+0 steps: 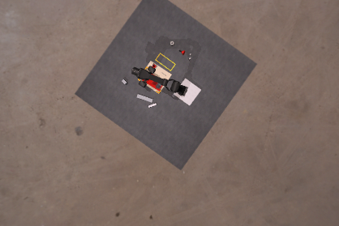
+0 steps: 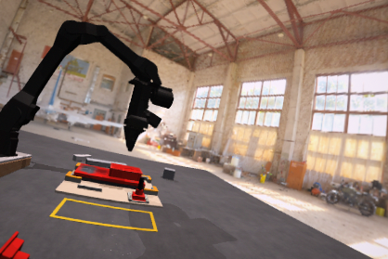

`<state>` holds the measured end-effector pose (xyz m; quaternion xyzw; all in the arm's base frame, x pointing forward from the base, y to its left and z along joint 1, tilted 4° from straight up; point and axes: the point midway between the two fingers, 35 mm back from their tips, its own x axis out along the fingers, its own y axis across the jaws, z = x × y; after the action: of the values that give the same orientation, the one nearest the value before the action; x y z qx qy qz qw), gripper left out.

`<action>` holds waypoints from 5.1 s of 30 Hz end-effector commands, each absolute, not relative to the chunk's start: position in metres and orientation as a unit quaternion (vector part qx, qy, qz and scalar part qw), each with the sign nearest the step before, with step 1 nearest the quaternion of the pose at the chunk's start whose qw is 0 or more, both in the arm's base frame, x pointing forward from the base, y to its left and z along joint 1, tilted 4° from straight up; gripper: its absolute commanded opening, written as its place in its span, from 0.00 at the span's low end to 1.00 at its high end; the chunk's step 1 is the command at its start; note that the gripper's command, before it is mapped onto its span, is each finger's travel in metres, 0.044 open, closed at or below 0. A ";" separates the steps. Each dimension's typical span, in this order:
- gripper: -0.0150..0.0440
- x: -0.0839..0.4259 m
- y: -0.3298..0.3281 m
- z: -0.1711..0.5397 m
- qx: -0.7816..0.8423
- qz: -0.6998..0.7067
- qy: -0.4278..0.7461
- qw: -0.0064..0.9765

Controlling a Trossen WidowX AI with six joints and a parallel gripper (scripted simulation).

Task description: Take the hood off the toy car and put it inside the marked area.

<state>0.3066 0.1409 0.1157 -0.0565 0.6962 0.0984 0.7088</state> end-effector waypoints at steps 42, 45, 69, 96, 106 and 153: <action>1.00 0.313 0.139 0.075 -0.051 0.106 0.704 0.701; 1.00 0.313 0.140 0.073 -0.051 0.106 0.704 0.701; 1.00 0.311 0.142 0.057 -0.051 0.106 0.704 0.700; 1.00 0.311 0.143 0.044 -0.051 0.106 0.704 0.700; 1.00 0.311 0.143 0.039 -0.051 0.106 0.704 0.700; 0.25 0.313 0.142 0.059 -0.054 0.107 0.702 0.702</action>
<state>0.3107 0.1411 0.0532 -0.0533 0.7055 0.1044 0.6990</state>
